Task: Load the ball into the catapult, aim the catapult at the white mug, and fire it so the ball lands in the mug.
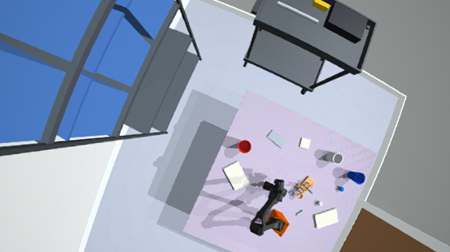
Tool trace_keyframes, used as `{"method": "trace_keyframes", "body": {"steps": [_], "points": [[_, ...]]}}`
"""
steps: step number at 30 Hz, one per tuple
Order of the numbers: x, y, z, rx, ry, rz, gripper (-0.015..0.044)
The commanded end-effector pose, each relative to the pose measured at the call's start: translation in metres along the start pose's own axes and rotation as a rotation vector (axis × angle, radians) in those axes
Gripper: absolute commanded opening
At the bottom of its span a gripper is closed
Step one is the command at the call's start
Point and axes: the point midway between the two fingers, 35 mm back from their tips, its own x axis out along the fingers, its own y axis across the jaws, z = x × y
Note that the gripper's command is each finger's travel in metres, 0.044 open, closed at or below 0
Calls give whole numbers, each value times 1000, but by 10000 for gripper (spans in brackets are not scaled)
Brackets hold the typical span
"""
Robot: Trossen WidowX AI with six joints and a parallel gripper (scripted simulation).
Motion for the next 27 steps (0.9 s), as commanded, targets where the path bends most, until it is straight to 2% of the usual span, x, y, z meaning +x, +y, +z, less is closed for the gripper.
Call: {"method": "trace_keyframes", "body": {"steps": [1,4,5,12,27], "points": [[0,-1,0,5,-1,-3,89],[-3,0,4,-38,-22,-22,10],[-6,1,6,-63,-33,-35,0],[-30,-1,11,-59,-26,-48,0],[-107,3,4,-8,-1,-24,0]]}}
